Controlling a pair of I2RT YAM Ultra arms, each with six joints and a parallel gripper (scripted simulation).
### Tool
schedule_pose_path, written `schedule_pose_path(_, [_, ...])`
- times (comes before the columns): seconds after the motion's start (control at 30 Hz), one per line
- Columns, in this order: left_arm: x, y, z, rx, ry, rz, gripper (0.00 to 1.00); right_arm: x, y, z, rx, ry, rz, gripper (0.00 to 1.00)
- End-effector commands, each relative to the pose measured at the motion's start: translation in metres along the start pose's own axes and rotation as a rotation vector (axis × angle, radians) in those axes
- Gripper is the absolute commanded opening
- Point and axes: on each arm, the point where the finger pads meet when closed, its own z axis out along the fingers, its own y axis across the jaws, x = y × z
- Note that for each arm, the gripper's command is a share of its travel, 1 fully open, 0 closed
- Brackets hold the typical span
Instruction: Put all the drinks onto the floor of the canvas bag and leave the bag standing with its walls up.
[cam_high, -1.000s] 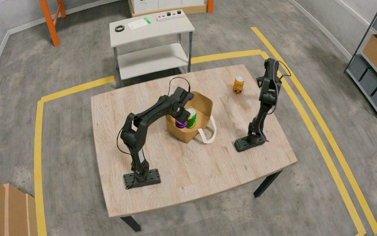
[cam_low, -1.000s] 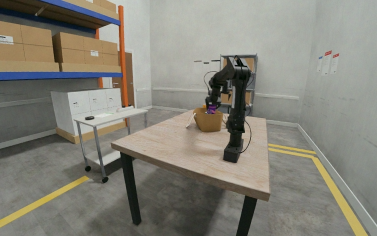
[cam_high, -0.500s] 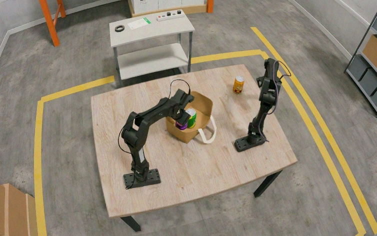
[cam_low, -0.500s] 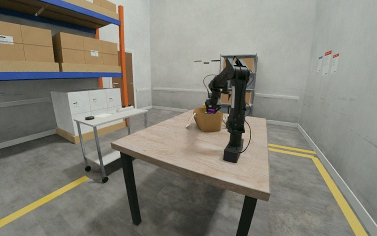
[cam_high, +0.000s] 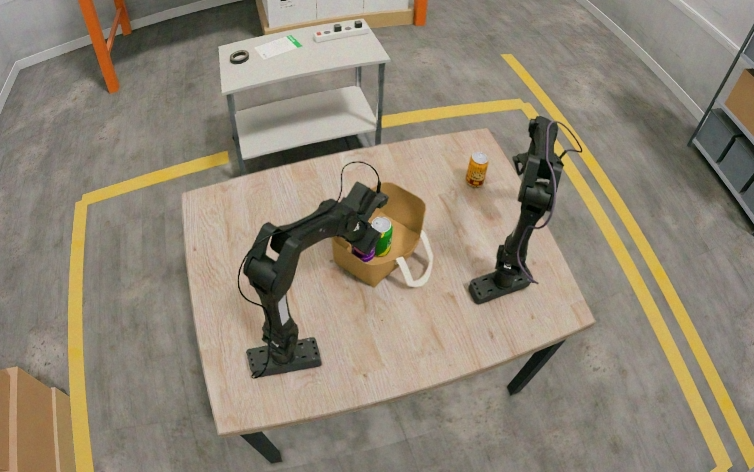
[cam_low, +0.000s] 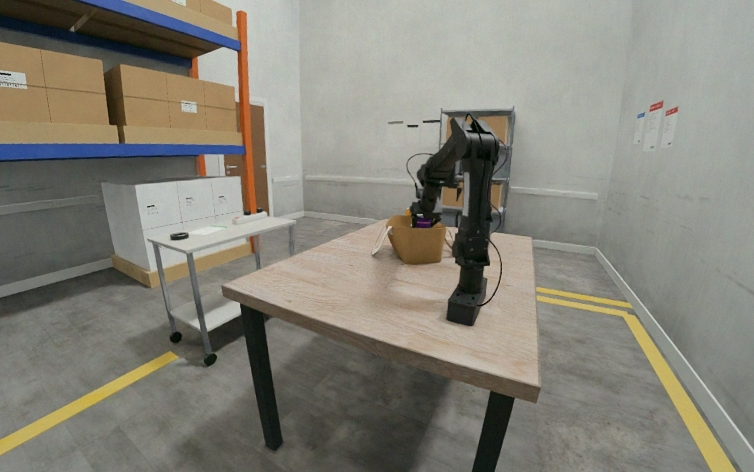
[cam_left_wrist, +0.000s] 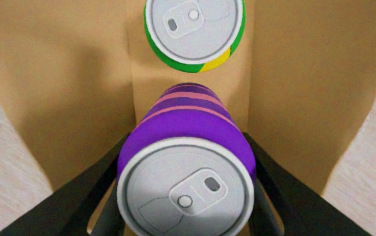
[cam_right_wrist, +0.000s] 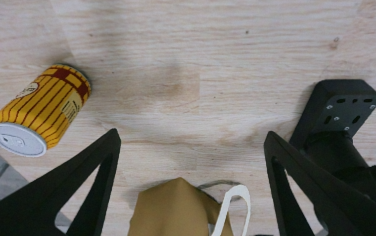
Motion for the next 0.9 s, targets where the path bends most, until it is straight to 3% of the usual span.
schedule_pose_path(0.0, [-0.017,0.0,-0.003,-0.007,-0.083,0.0,0.7,-0.007,0.004,-0.004,0.0,-0.016,0.008,1.0])
schedule_pose_path(0.1, [-0.031,0.0,-0.013,-0.01,-0.135,0.001,0.7,-0.007,0.004,-0.004,0.0,-0.016,0.008,1.0])
schedule_pose_path(0.2, [-0.011,-0.001,0.014,-0.005,-0.061,0.001,0.7,-0.007,0.004,-0.004,0.0,-0.016,0.008,1.0])
schedule_pose_path(0.3, [-0.025,0.0,-0.004,-0.009,-0.125,0.003,0.7,-0.007,0.004,-0.004,0.0,-0.016,0.008,1.0])
schedule_pose_path(0.43, [-0.026,0.0,0.002,-0.008,-0.111,0.003,0.7,-0.007,0.004,-0.004,0.0,-0.016,0.008,1.0])
schedule_pose_path(0.47, [-0.004,0.0,0.02,-0.006,-0.058,0.0,0.7,-0.007,0.004,-0.004,0.0,-0.016,0.008,1.0])
schedule_pose_path(0.5, [-0.002,-0.002,0.024,-0.003,-0.048,0.003,0.7,-0.007,0.004,-0.004,0.0,-0.016,0.008,1.0])
schedule_pose_path(0.67, [-0.032,0.003,-0.003,-0.014,-0.151,-0.002,0.7,-0.007,0.004,-0.004,0.0,-0.016,0.008,1.0])
schedule_pose_path(0.87, [-0.035,0.002,-0.005,-0.014,-0.15,-0.002,0.7,-0.007,0.004,-0.004,0.0,-0.016,0.008,1.0])
